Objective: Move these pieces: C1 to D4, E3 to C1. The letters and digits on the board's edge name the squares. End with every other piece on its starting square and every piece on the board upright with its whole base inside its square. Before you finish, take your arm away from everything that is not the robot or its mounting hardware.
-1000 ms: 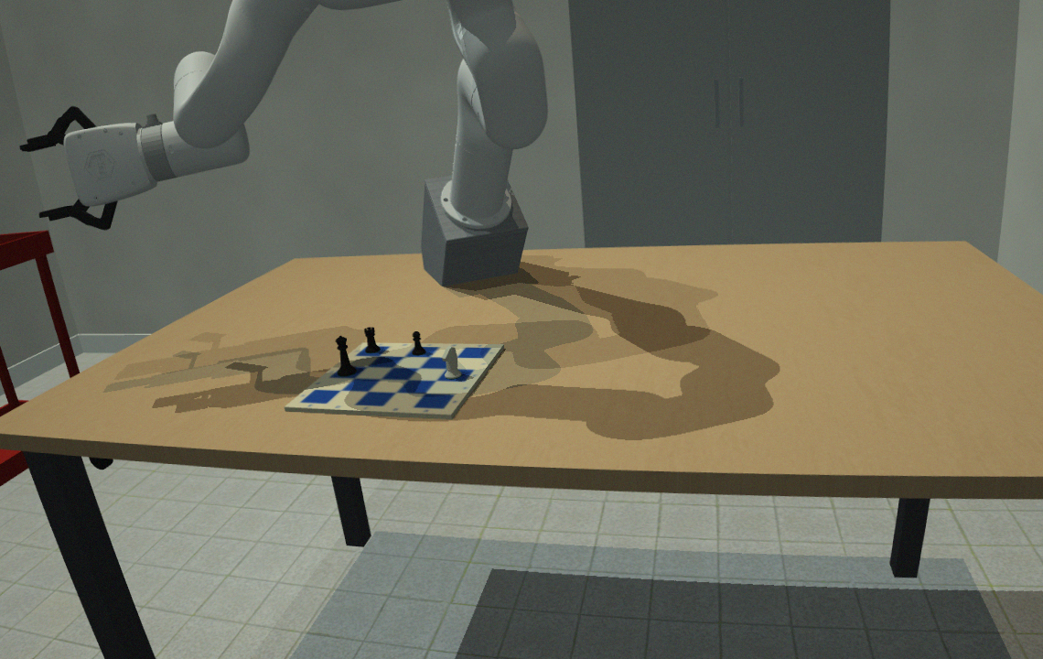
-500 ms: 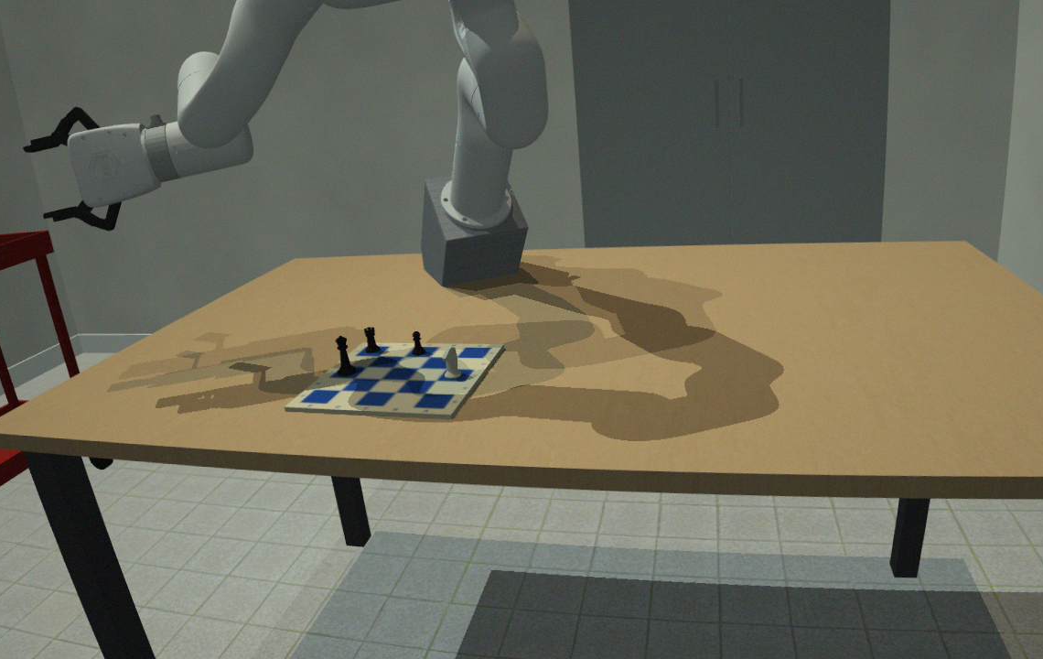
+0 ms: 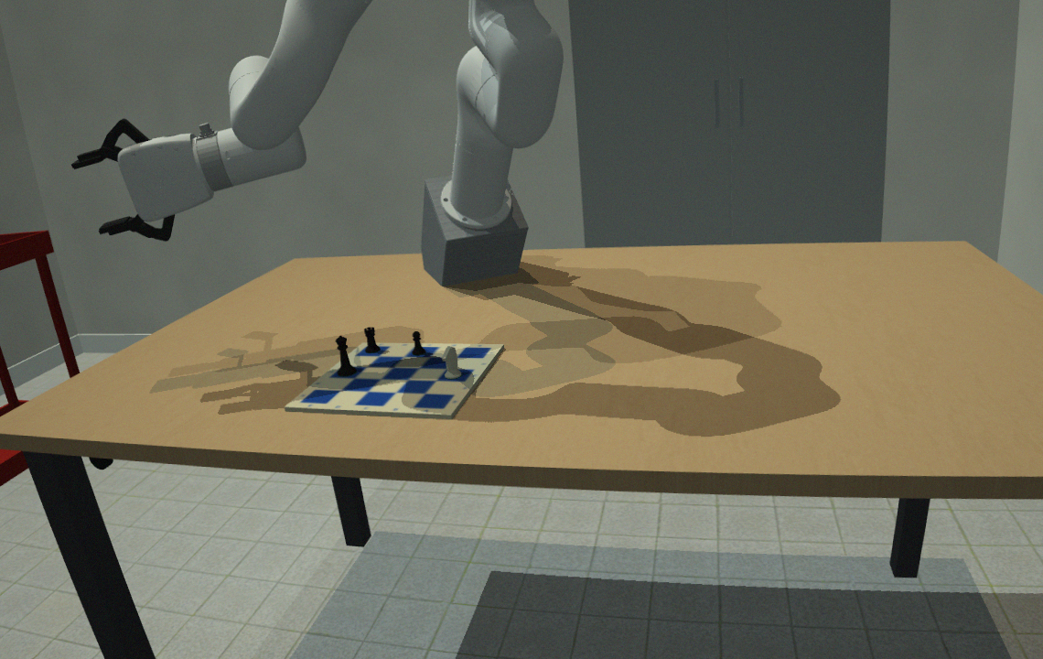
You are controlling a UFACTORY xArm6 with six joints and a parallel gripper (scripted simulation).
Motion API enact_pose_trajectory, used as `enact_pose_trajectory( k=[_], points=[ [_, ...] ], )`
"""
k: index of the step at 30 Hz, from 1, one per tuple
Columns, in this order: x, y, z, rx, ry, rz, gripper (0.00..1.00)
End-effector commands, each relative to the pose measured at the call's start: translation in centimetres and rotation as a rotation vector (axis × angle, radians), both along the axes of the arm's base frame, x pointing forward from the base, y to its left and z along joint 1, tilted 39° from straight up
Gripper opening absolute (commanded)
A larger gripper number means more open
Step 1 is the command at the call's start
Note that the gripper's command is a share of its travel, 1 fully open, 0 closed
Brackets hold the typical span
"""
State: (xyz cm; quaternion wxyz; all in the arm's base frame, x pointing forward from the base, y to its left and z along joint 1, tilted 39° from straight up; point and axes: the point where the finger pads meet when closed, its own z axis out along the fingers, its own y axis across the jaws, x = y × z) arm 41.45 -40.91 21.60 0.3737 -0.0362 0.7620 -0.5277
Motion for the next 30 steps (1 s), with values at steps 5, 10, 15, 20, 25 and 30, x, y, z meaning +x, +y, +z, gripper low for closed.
enact_pose_trajectory(
  k=[5, 10, 15, 20, 25, 30],
  points=[
    [-1.0, 5.7, 0.6, -0.064, 0.122, 0.001, 1.0],
    [-1.3, 8.6, 0.8, -0.095, 0.186, 0.01, 1.0],
    [-1.6, 10.1, 0.8, -0.11, 0.221, 0.016, 1.0],
    [-1.9, 13.0, 0.9, -0.143, 0.286, 0.026, 1.0],
    [-2.2, 14.5, 0.9, -0.157, 0.322, 0.032, 1.0],
    [-2.4, 17.6, 1.1, -0.192, 0.389, 0.042, 1.0]
  ],
)
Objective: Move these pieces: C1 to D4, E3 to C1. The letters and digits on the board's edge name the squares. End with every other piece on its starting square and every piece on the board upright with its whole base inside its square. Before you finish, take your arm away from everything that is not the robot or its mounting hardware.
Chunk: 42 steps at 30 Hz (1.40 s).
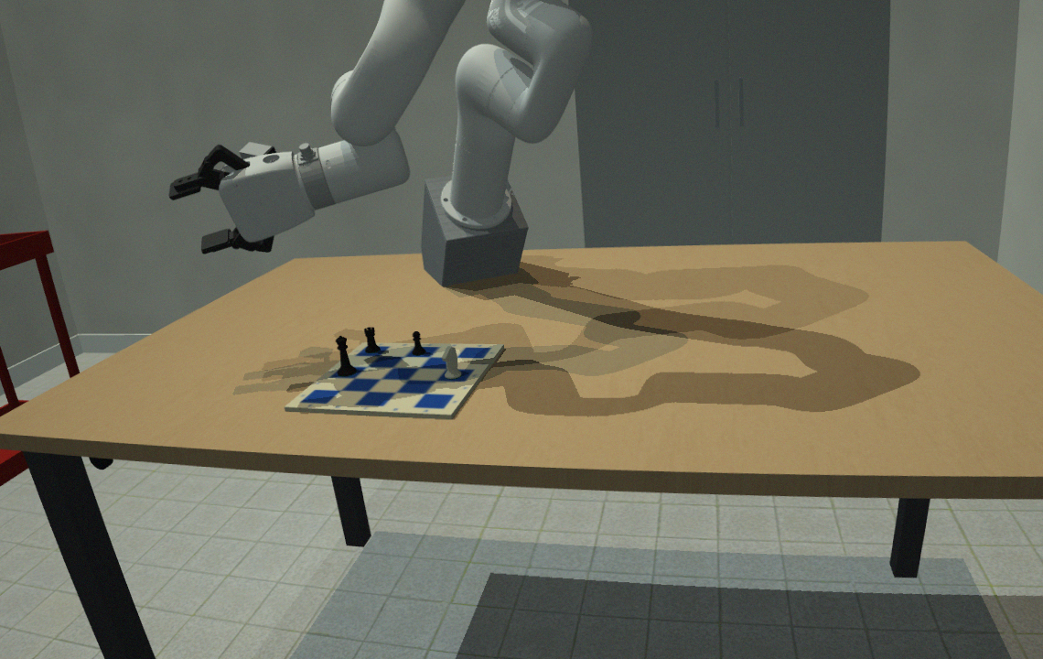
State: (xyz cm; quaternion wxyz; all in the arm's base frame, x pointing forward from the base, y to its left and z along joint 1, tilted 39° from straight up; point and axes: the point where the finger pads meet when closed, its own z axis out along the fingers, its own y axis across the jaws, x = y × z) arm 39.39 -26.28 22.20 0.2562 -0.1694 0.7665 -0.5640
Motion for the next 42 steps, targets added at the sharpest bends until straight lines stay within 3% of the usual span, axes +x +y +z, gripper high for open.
enact_pose_trajectory(
  k=[1, 6, 7, 10, 11, 14, 15, 18, 19, 25, 26, 30, 33, 36, 37, 39, 40, 42],
  points=[
    [-0.4, 3.0, 0.5, -0.035, 0.065, -0.01, 1.0],
    [-0.7, 4.5, 0.4, -0.05, 0.103, -0.004, 1.0],
    [-0.8, 6.2, 0.6, -0.069, 0.136, 0.001, 1.0],
    [-0.8, 6.2, 0.6, -0.069, 0.136, 0.001, 1.0],
    [-1.0, 7.9, 0.7, -0.087, 0.173, 0.006, 1.0],
    [-1.0, 7.9, 0.7, -0.087, 0.173, 0.006, 1.0],
    [-1.4, 9.5, 0.6, -0.102, 0.215, 0.012, 1.0],
    [-1.4, 9.5, 0.6, -0.102, 0.215, 0.012, 1.0],
    [-1.4, 11.2, 0.8, -0.122, 0.248, 0.018, 1.0],
    [-1.6, 13.0, 0.9, -0.14, 0.287, 0.024, 1.0],
    [-2.0, 14.7, 0.9, -0.157, 0.328, 0.03, 1.0],
    [-2.0, 14.7, 0.9, -0.157, 0.328, 0.03, 1.0],
    [-2.4, 18.2, 1.0, -0.194, 0.405, 0.041, 1.0],
    [-2.4, 18.2, 1.0, -0.194, 0.405, 0.041, 1.0],
    [-2.6, 20.0, 1.1, -0.213, 0.446, 0.047, 1.0],
    [-2.6, 20.0, 1.1, -0.213, 0.446, 0.047, 1.0],
    [-2.8, 21.9, 1.2, -0.233, 0.489, 0.054, 1.0],
    [-2.8, 21.9, 1.2, -0.233, 0.489, 0.054, 1.0]
  ],
)
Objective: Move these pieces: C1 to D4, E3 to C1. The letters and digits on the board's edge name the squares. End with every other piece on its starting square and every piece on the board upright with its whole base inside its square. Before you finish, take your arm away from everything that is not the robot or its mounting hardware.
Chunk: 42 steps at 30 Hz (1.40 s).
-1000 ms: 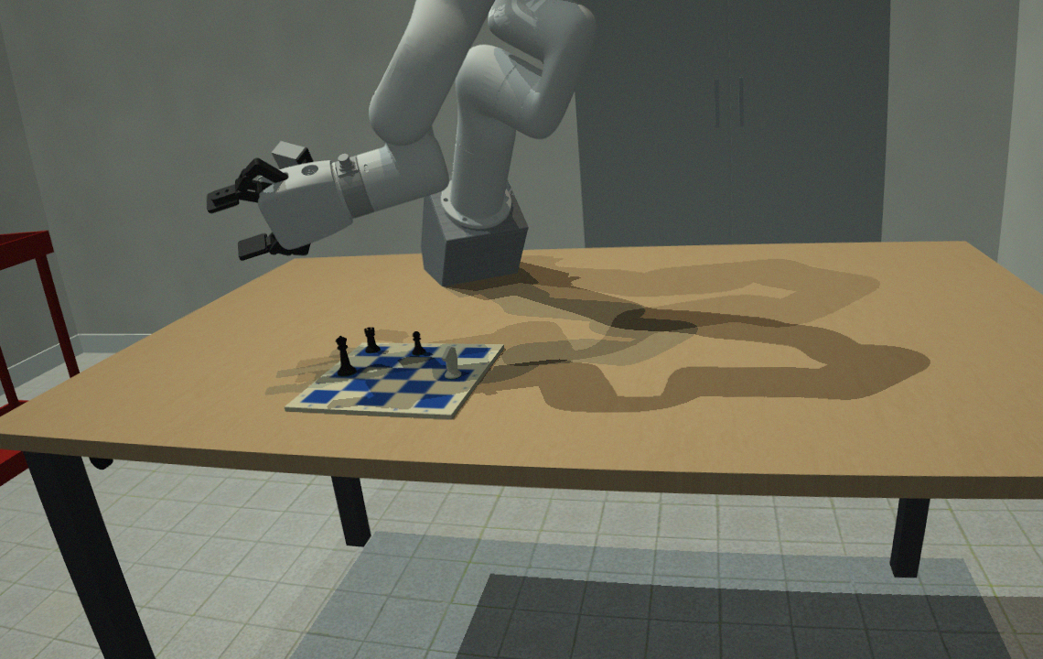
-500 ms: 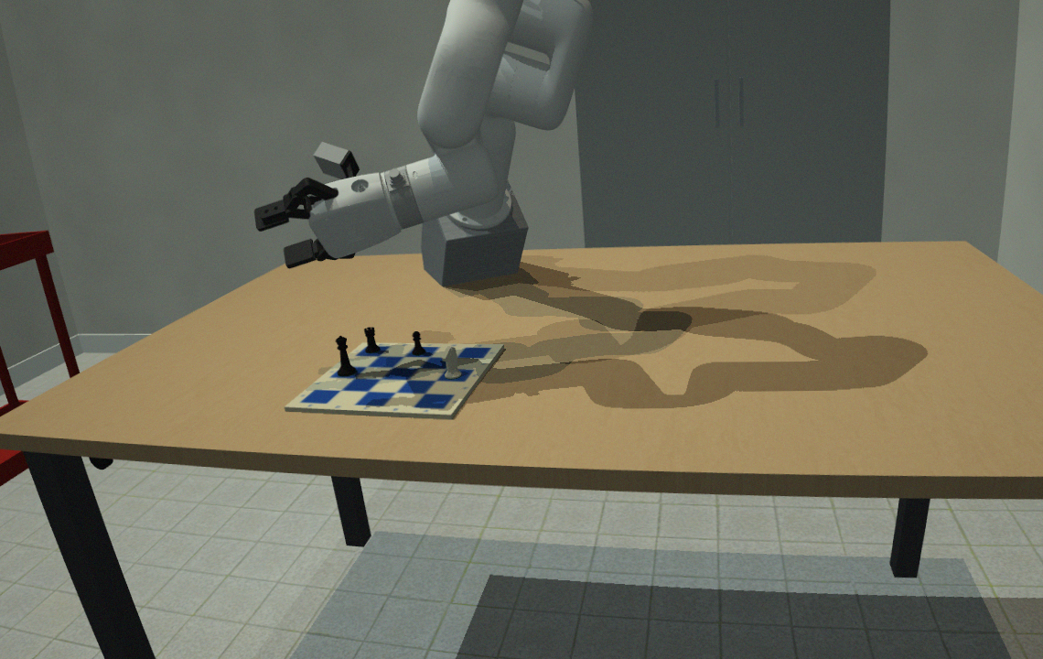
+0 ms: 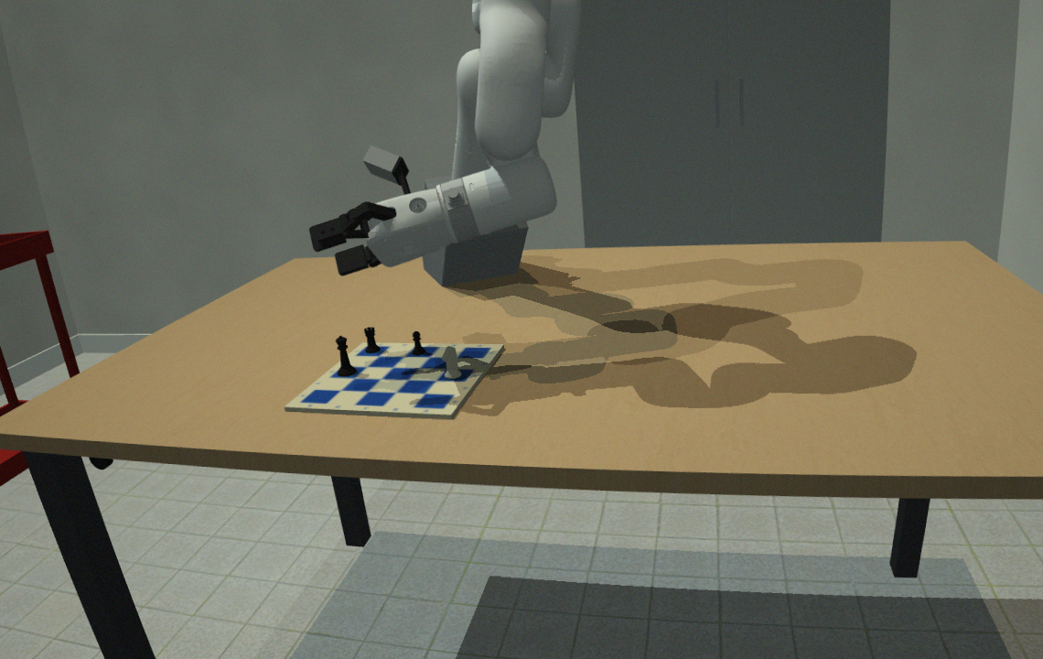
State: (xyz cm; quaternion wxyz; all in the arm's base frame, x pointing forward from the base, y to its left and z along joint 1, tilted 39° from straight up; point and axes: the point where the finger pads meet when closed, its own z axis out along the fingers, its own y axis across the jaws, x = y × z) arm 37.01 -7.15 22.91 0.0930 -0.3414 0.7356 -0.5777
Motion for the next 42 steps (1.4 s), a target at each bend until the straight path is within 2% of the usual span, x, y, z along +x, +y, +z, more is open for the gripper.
enact_pose_trajectory(
  k=[1, 5, 7, 9, 10, 12, 13, 15, 16, 18, 19, 22, 24, 31, 37, 42],
  points=[
    [-0.8, 4.7, 0.5, -0.062, 0.101, -0.021, 1.0],
    [-0.8, 4.7, 0.5, -0.062, 0.101, -0.021, 1.0],
    [-1.4, 9.2, 0.6, -0.11, 0.2, -0.005, 1.0],
    [-1.4, 9.2, 0.6, -0.11, 0.2, -0.005, 1.0],
    [-1.6, 11.5, 0.8, -0.135, 0.252, 0.002, 1.0],
    [-1.6, 11.5, 0.8, -0.135, 0.252, 0.002, 1.0],
    [-2.0, 13.8, 0.8, -0.159, 0.303, 0.011, 1.0],
    [-2.0, 13.8, 0.8, -0.159, 0.303, 0.011, 1.0],
    [-2.1, 15.7, 0.9, -0.18, 0.345, 0.017, 1.0],
    [-2.1, 15.7, 0.9, -0.18, 0.345, 0.017, 1.0],
    [-2.4, 17.5, 1.0, -0.199, 0.385, 0.023, 1.0],
    [-2.4, 17.5, 1.0, -0.199, 0.385, 0.023, 1.0],
    [-2.8, 20.5, 1.1, -0.232, 0.453, 0.034, 1.0],
    [-3.4, 24.8, 1.2, -0.278, 0.549, 0.05, 1.0],
    [-3.7, 27.5, 1.3, -0.307, 0.61, 0.059, 1.0],
    [-3.9, 28.1, 1.3, -0.314, 0.624, 0.062, 1.0]
  ],
)
